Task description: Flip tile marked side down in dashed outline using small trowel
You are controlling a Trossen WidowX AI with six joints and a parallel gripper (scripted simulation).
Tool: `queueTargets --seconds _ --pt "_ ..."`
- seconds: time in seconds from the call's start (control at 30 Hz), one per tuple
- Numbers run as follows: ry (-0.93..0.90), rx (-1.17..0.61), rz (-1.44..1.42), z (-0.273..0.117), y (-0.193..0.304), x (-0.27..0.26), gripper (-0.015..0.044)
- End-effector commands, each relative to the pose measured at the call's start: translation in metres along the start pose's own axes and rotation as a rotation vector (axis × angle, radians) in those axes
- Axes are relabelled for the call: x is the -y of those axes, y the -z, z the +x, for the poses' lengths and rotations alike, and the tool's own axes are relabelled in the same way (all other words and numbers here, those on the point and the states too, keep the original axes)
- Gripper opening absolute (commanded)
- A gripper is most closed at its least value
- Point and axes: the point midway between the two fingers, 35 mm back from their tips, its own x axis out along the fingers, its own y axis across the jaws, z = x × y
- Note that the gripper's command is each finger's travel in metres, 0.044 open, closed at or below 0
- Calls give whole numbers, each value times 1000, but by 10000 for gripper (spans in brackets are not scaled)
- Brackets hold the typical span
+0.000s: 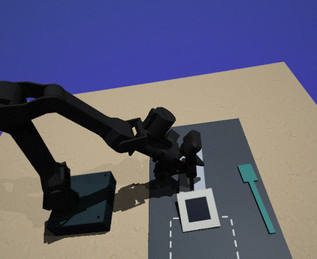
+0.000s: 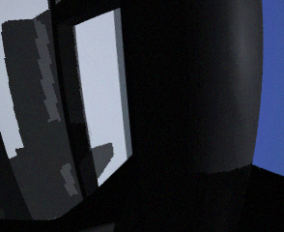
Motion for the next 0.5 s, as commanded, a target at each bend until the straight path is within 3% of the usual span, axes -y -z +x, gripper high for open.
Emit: queueTargets --seconds 0.0,0.47 --pt "35 1 6 -9 8 21 0" --pt "36 -2 2 -20 49 34 0"
